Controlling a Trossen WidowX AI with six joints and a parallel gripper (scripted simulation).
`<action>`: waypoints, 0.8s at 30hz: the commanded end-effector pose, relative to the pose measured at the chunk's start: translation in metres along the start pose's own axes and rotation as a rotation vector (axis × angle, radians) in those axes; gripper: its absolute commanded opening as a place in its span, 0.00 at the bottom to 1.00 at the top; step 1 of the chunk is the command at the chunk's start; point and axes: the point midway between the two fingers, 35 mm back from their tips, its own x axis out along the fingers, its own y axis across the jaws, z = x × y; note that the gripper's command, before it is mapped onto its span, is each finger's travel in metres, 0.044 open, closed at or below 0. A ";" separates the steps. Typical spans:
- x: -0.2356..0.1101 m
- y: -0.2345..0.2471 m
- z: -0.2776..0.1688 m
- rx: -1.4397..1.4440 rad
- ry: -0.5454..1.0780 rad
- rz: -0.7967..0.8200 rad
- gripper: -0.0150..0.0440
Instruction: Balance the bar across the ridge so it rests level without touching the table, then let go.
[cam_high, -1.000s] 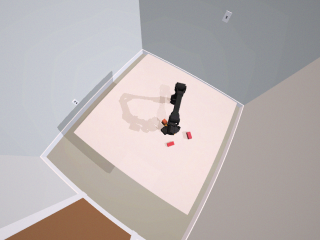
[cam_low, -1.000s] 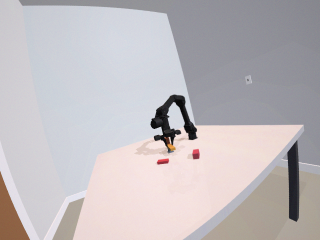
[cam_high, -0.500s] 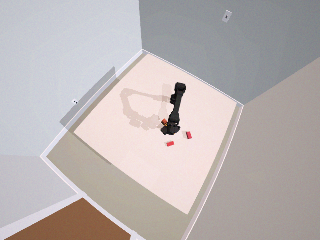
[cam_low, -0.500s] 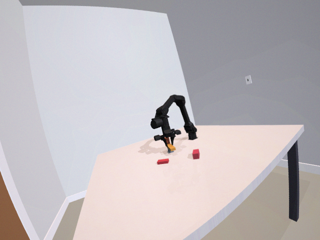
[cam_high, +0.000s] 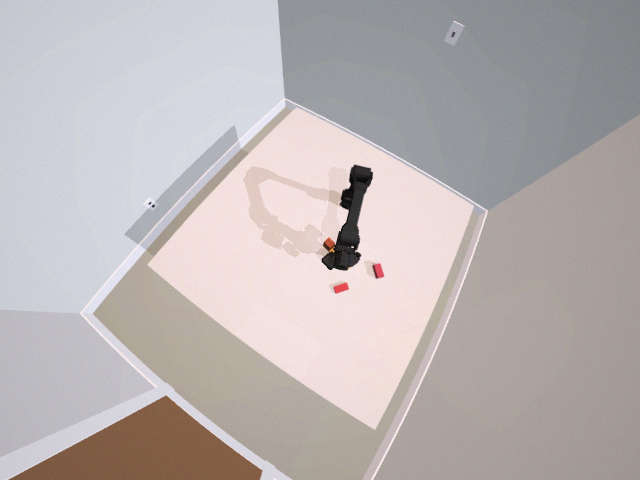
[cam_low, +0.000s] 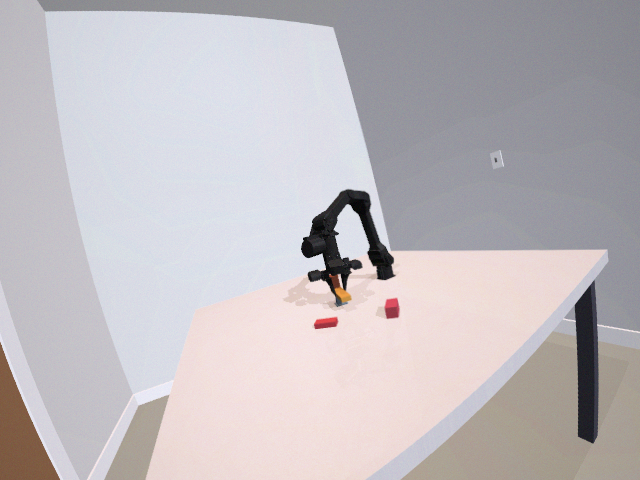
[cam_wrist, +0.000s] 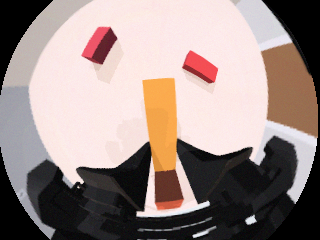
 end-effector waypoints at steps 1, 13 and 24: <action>0.000 0.000 0.000 0.000 0.000 0.001 0.25; 0.000 0.000 0.000 0.000 0.000 0.001 0.25; 0.000 0.000 0.000 0.000 0.000 0.001 0.54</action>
